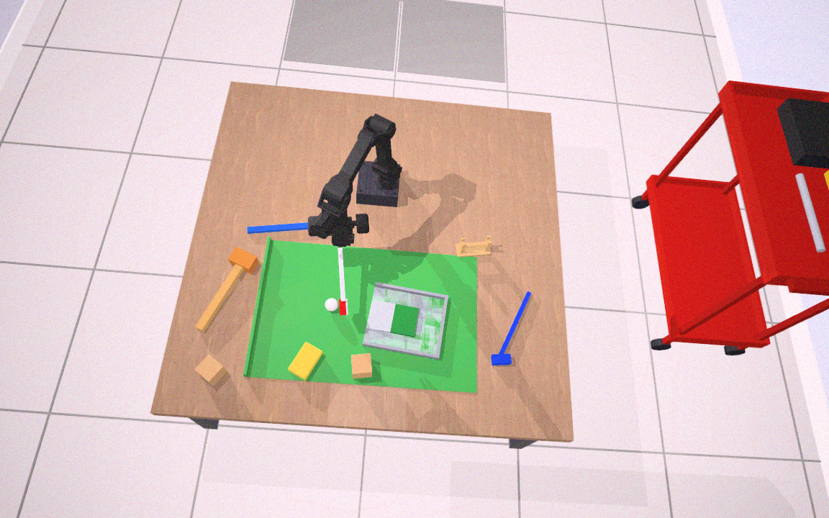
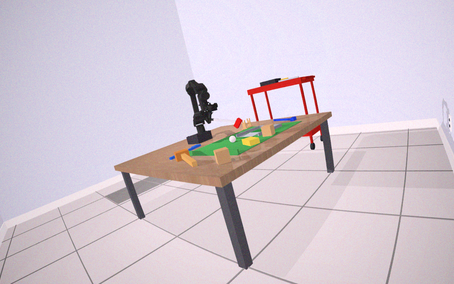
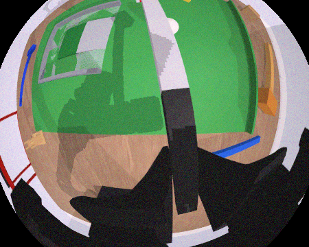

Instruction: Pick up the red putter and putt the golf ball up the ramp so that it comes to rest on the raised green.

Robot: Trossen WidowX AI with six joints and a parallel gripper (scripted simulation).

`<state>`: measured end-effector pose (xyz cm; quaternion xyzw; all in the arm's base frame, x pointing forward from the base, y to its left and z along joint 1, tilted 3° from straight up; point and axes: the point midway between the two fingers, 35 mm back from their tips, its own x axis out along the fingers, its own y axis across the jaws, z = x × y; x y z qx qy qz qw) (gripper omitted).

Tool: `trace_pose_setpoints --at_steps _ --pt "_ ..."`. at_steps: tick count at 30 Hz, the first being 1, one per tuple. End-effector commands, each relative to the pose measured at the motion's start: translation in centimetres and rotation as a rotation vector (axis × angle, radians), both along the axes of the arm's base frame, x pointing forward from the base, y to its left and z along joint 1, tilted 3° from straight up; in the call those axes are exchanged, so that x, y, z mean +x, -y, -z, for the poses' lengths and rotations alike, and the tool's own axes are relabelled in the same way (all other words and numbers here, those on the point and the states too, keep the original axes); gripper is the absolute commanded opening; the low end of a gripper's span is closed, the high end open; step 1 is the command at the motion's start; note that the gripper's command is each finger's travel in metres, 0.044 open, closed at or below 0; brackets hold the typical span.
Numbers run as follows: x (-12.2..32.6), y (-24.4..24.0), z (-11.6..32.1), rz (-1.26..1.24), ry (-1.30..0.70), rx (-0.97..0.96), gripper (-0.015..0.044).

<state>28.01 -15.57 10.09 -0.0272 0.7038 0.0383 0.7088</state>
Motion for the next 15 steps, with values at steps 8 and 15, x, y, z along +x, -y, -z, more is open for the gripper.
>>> trace_pose_setpoints --at_steps 8,15 --pt "-3.0 5.0 -0.2 0.268 -0.038 -0.028 0.0000" --pt "-3.0 5.1 0.8 0.268 -0.038 -0.028 0.0000"
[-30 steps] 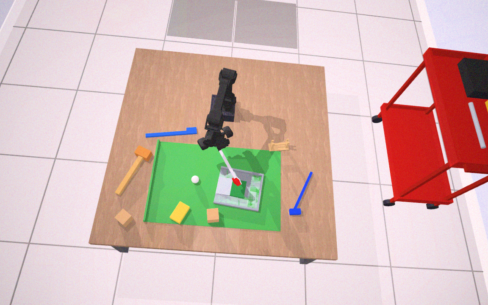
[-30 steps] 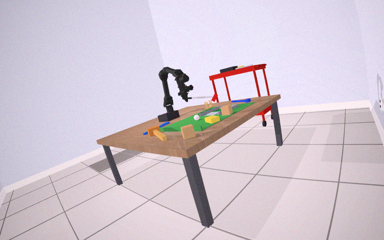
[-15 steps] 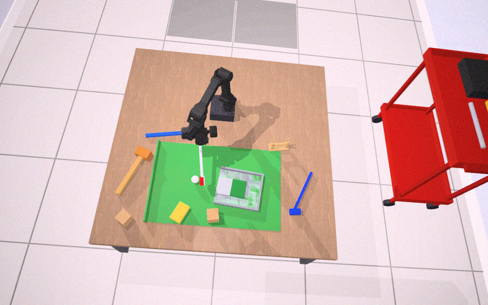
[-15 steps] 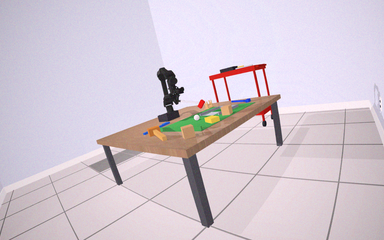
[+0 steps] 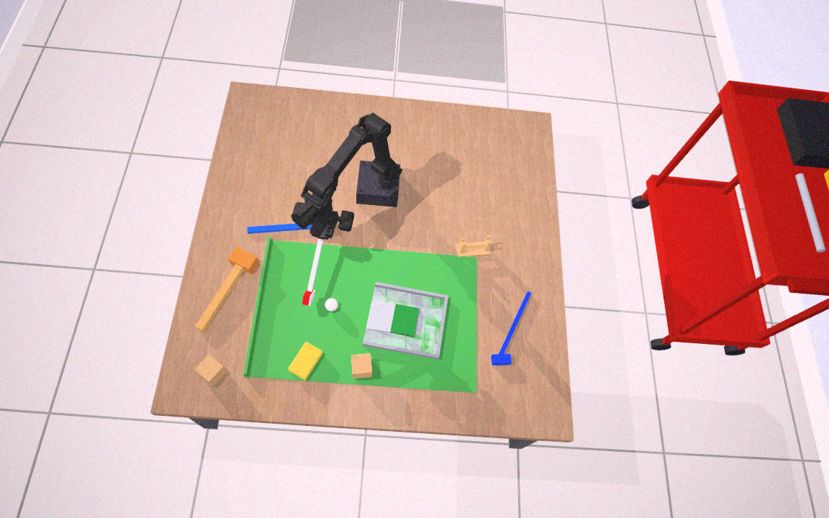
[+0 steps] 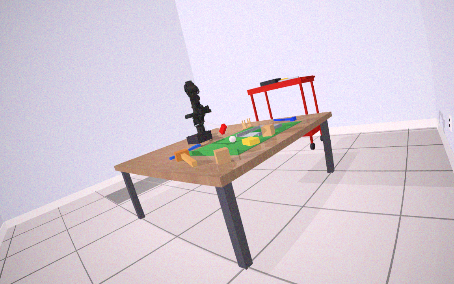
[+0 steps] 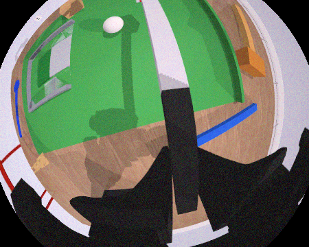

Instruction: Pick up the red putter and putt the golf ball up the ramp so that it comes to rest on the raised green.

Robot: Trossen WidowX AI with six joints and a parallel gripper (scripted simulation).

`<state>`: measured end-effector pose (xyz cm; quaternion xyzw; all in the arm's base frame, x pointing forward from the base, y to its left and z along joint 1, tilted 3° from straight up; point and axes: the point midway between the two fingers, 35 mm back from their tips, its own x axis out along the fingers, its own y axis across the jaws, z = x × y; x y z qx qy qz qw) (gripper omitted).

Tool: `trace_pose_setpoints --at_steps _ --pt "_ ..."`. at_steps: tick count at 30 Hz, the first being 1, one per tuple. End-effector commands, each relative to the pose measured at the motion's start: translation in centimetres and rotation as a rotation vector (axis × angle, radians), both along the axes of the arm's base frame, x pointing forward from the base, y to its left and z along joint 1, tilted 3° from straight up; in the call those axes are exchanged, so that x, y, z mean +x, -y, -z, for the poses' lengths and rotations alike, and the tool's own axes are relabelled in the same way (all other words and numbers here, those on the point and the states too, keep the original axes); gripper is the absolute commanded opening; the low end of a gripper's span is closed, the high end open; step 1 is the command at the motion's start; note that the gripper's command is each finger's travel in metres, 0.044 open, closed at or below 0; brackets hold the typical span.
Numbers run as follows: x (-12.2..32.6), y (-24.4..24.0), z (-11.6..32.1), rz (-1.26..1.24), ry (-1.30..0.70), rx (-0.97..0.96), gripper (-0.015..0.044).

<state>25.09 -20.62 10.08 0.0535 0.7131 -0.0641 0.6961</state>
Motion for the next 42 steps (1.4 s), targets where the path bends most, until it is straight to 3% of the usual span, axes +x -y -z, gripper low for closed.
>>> trace_pose_setpoints --at_steps 1,7,30,42 --pt "-0.1 0.0 1.2 0.009 -0.006 0.004 0.0000" --pt "-0.2 0.0 3.7 0.009 -0.006 0.004 0.0000" --pt "-0.3 0.0 6.7 0.009 -0.006 0.004 0.0000" --pt "-0.3 0.0 6.4 0.006 -0.003 0.002 0.0000"
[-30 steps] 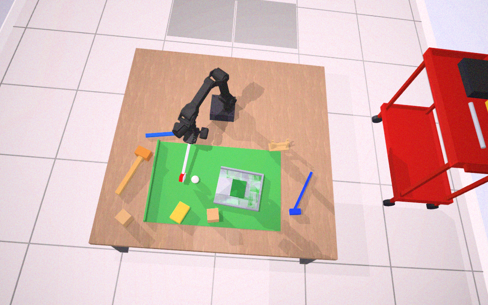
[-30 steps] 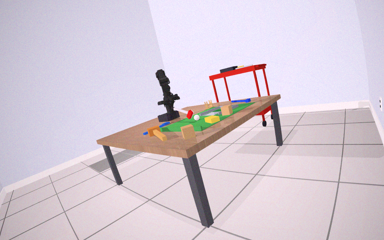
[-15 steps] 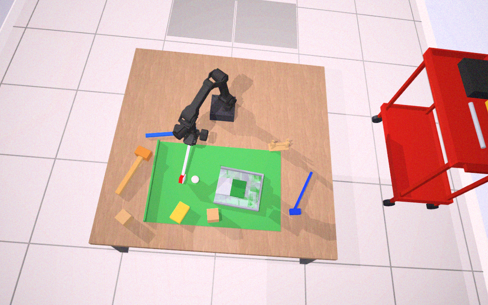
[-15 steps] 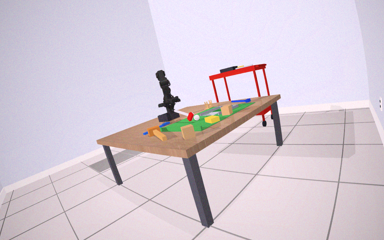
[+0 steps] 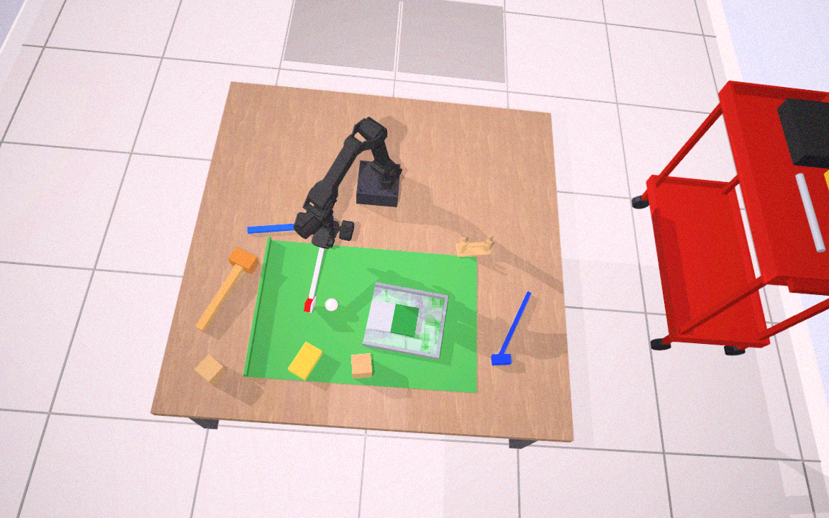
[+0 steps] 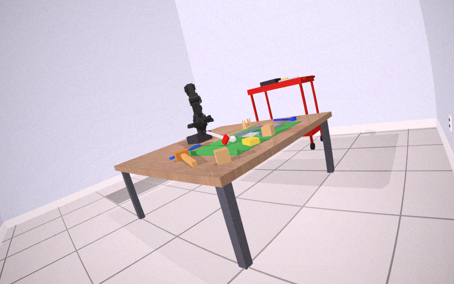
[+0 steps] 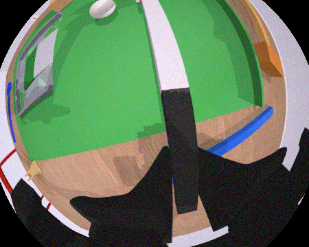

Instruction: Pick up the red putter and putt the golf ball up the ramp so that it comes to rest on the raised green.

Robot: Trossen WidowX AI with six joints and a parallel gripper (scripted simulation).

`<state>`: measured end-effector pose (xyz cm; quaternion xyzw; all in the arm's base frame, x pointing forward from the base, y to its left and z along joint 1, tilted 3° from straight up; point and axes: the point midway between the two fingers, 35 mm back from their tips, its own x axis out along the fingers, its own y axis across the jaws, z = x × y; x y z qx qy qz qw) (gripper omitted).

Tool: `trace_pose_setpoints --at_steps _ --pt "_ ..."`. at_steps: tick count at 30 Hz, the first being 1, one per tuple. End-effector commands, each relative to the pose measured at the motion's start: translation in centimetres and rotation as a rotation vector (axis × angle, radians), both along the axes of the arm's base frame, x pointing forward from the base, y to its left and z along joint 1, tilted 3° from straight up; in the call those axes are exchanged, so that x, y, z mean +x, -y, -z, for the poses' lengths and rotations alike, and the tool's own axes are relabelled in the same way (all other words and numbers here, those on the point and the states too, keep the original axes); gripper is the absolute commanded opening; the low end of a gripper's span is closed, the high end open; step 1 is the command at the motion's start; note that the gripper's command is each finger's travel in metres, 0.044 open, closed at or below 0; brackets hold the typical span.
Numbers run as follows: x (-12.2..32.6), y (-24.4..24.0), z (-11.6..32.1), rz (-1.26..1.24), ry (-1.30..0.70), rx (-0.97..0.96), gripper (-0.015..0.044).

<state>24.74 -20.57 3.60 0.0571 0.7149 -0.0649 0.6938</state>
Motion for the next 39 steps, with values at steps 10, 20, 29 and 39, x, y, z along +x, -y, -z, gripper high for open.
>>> trace_pose_setpoints --at_steps 10,20,29,39 --pt "-0.5 3.0 0.3 0.003 -0.001 -0.003 0.0000" --pt "1.1 -2.0 0.1 0.009 0.003 -0.001 0.0000" --pt "1.9 -10.7 0.4 0.003 0.001 0.008 0.0000" --pt "2.2 -10.6 -3.6 0.003 0.002 0.008 0.0000"
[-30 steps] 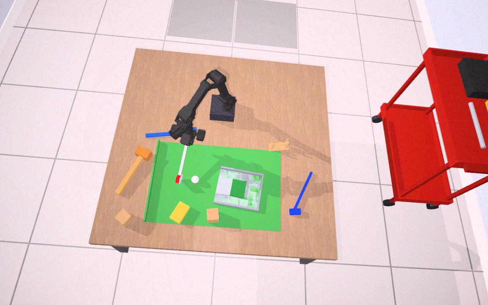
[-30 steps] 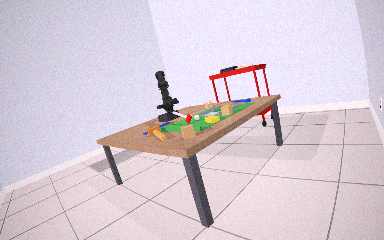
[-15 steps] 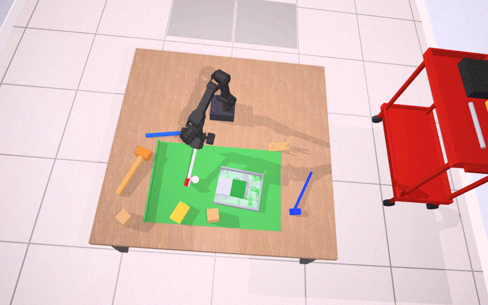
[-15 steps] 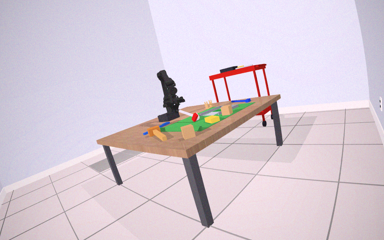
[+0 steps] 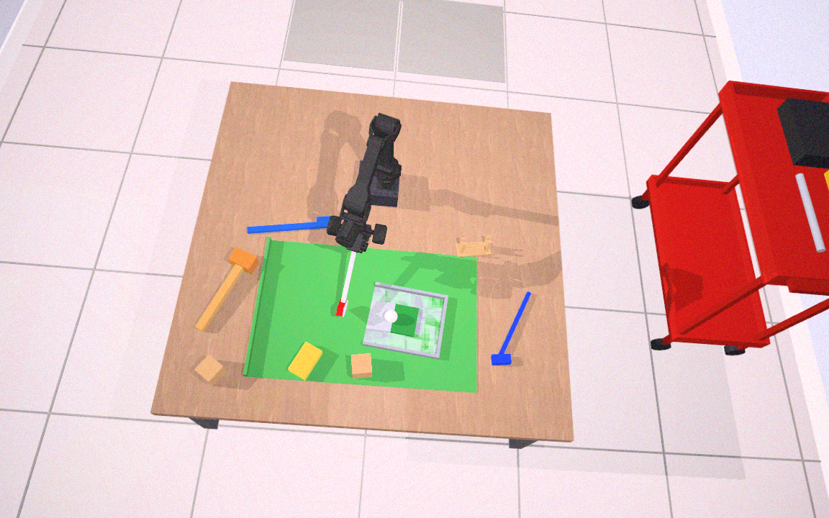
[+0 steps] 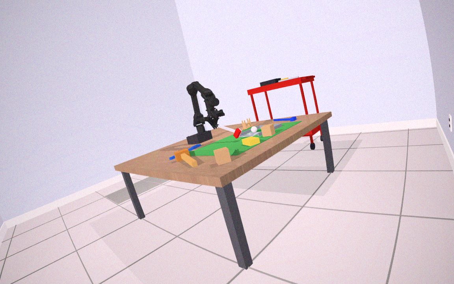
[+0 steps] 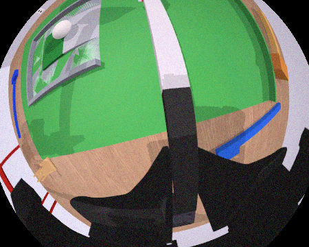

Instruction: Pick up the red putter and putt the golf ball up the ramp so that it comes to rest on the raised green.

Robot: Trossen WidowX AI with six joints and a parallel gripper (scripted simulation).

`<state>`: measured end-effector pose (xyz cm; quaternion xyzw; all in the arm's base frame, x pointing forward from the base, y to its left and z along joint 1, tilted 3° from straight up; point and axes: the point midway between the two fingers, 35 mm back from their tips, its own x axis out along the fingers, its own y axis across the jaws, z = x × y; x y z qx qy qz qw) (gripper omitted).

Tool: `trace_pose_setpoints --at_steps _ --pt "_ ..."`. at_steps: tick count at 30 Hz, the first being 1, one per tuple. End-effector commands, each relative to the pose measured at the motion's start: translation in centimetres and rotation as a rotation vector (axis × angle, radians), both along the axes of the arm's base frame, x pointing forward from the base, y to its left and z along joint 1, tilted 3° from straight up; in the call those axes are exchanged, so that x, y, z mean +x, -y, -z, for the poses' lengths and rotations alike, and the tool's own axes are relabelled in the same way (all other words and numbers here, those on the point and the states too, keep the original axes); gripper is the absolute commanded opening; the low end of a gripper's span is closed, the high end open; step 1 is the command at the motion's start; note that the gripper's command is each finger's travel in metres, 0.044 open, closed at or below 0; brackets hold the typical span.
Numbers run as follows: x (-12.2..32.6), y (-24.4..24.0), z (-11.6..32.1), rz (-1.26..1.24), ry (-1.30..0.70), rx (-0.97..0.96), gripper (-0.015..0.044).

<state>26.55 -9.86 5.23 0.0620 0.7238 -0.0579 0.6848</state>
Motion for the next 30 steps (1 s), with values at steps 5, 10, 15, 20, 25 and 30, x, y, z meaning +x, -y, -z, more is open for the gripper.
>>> trace_pose_setpoints --at_steps 5,10,15,20,25,30 --pt "0.4 0.1 -4.0 0.005 0.025 -0.011 0.0000" --pt "0.3 0.1 -3.1 0.000 0.018 -0.007 0.0000" --pt "0.3 0.1 -3.1 0.000 0.018 -0.007 0.0000" --pt "0.3 0.1 -3.1 0.000 0.018 -0.007 0.0000" --pt "0.3 0.1 -3.1 0.000 0.018 -0.007 0.0000" --pt "0.3 0.1 -3.1 0.000 0.018 -0.007 0.0000"
